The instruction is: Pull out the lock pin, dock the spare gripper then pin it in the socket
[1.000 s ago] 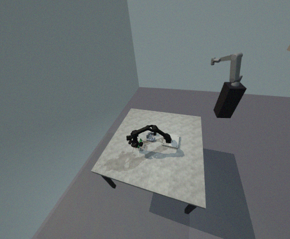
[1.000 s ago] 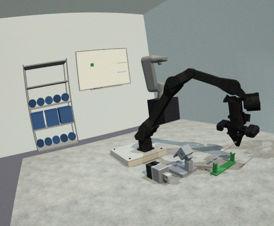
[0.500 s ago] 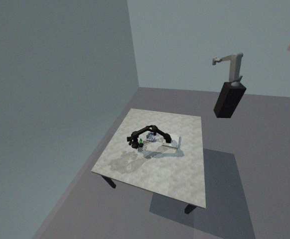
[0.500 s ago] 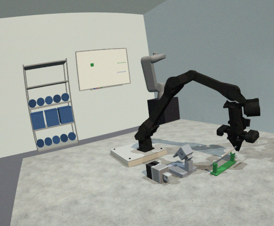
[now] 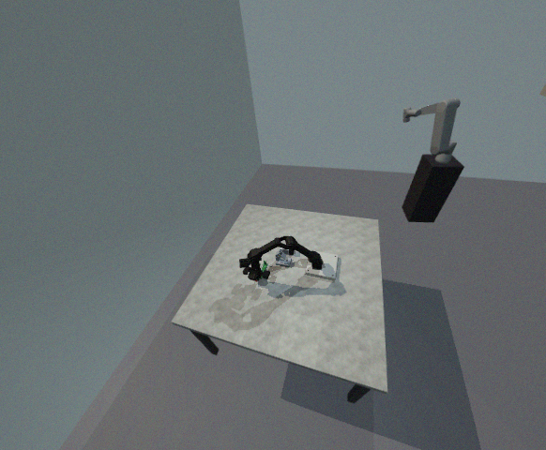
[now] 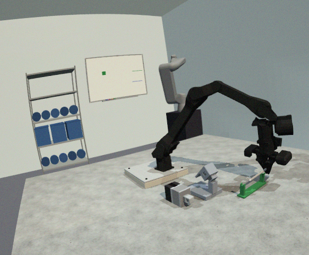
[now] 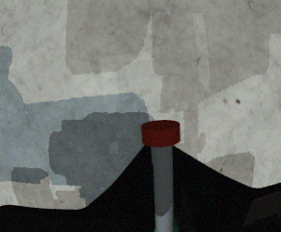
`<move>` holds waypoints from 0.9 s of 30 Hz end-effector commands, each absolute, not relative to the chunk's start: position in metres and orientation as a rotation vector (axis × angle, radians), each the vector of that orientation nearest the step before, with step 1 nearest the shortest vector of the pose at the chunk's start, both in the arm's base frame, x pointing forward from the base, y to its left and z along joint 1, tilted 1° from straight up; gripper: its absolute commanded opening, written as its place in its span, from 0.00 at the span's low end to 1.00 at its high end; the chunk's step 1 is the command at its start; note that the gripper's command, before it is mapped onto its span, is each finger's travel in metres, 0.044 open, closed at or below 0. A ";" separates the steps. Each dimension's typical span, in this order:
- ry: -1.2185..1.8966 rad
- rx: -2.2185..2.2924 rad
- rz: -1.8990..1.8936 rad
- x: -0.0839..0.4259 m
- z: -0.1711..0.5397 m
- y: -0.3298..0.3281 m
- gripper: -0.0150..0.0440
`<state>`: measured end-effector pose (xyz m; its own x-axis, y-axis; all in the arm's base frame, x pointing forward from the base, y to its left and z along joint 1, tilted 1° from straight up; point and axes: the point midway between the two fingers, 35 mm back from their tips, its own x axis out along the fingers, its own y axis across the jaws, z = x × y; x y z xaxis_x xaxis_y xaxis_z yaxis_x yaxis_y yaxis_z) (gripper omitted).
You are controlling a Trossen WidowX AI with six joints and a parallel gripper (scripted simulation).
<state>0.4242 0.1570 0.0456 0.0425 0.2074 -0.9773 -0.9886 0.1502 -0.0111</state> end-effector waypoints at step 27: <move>1.122 -0.954 1.183 0.419 0.087 0.155 0.59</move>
